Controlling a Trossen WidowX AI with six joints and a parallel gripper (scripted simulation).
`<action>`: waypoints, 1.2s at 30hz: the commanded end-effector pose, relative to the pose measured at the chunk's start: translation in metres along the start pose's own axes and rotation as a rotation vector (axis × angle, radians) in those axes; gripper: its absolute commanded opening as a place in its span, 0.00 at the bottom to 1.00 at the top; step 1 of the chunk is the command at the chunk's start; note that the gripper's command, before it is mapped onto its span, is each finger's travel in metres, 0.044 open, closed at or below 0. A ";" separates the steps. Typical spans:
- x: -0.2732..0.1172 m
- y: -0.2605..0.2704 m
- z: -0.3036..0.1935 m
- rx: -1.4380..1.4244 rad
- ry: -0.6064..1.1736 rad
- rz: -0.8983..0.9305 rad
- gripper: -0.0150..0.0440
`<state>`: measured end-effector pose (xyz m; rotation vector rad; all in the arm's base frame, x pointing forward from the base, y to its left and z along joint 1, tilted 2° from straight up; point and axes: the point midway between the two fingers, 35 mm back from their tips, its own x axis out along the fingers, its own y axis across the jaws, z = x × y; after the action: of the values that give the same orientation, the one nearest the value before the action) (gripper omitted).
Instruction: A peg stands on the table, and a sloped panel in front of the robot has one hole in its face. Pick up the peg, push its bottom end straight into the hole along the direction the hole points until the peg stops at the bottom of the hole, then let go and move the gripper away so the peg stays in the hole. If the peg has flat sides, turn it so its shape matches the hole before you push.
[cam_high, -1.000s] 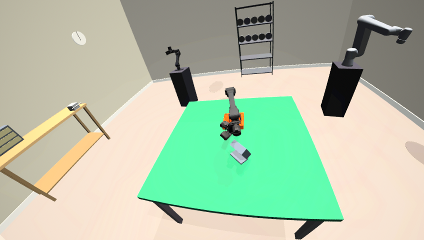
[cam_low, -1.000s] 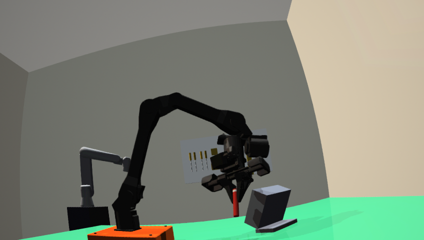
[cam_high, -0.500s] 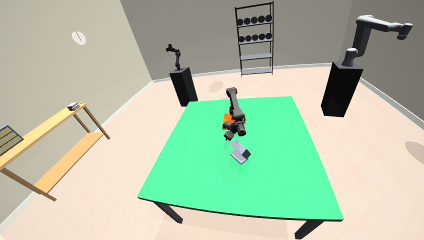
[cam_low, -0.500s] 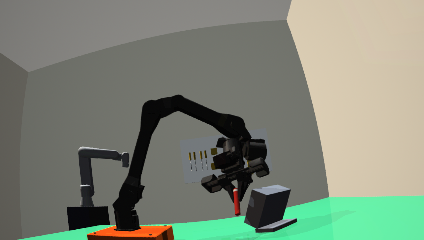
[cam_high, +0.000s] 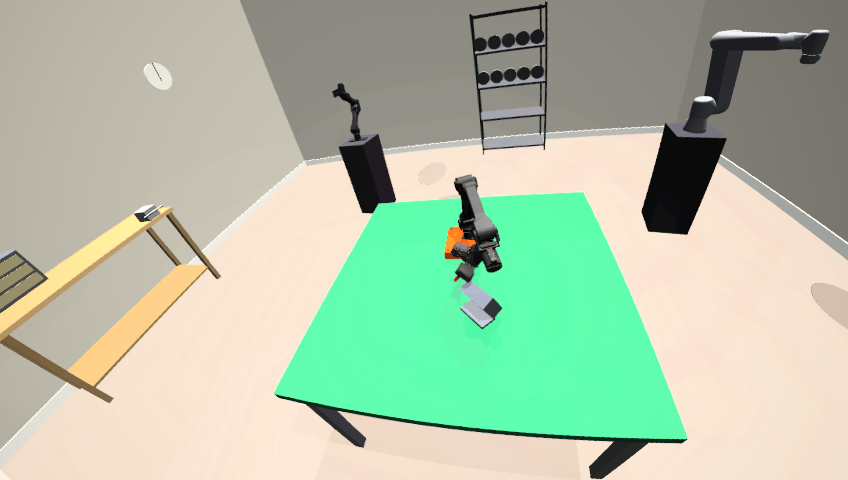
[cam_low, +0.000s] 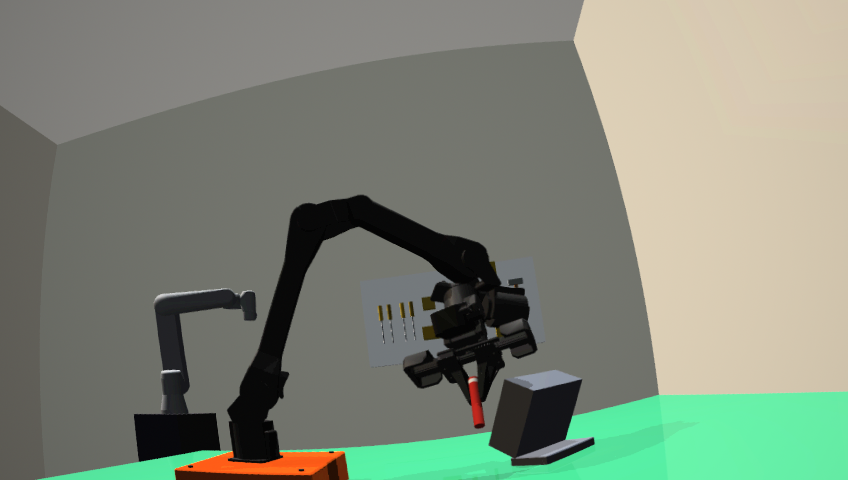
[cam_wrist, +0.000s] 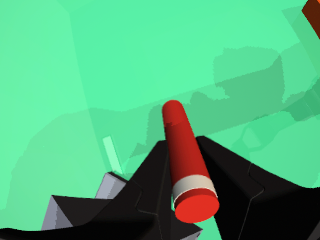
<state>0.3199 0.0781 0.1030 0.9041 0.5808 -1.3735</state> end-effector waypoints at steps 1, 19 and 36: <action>-0.003 -0.001 -0.004 -0.035 -0.014 0.018 0.25; -0.017 -0.005 -0.022 -0.149 -0.065 0.095 0.25; -0.031 -0.011 -0.038 -0.254 -0.113 0.172 0.25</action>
<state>0.3122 0.1226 0.1042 0.6787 0.5642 -1.1787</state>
